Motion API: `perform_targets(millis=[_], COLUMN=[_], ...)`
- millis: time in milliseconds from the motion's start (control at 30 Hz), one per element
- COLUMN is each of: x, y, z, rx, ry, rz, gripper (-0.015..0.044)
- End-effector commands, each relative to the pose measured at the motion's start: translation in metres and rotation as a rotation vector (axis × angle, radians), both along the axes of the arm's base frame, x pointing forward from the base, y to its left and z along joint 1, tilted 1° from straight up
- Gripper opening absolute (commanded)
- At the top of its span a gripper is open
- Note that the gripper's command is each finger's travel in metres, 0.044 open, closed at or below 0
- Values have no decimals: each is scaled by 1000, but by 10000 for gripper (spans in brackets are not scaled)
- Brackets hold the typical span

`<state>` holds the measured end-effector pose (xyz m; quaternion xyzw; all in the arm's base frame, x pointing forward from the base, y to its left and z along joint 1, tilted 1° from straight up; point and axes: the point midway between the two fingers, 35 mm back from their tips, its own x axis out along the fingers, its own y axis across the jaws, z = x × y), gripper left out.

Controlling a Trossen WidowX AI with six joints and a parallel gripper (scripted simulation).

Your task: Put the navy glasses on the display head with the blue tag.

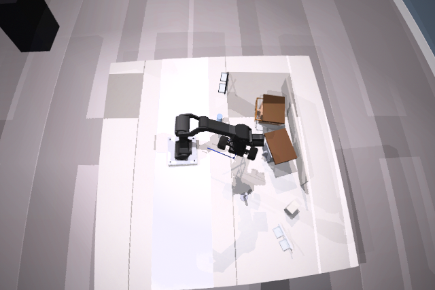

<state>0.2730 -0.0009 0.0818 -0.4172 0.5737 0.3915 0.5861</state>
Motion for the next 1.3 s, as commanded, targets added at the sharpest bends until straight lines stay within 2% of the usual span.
perform_targets(millis=[0,133,400,867,1267], x=[0,0,8,39,47], y=[1,1,-11,-88,-166], z=[20,36,40,48,51], rx=[4,5,5,6,5], ry=[0,0,-1,-6,-11], rz=[-3,-3,-39,-211,-359], gripper=[0,0,0,0,0])
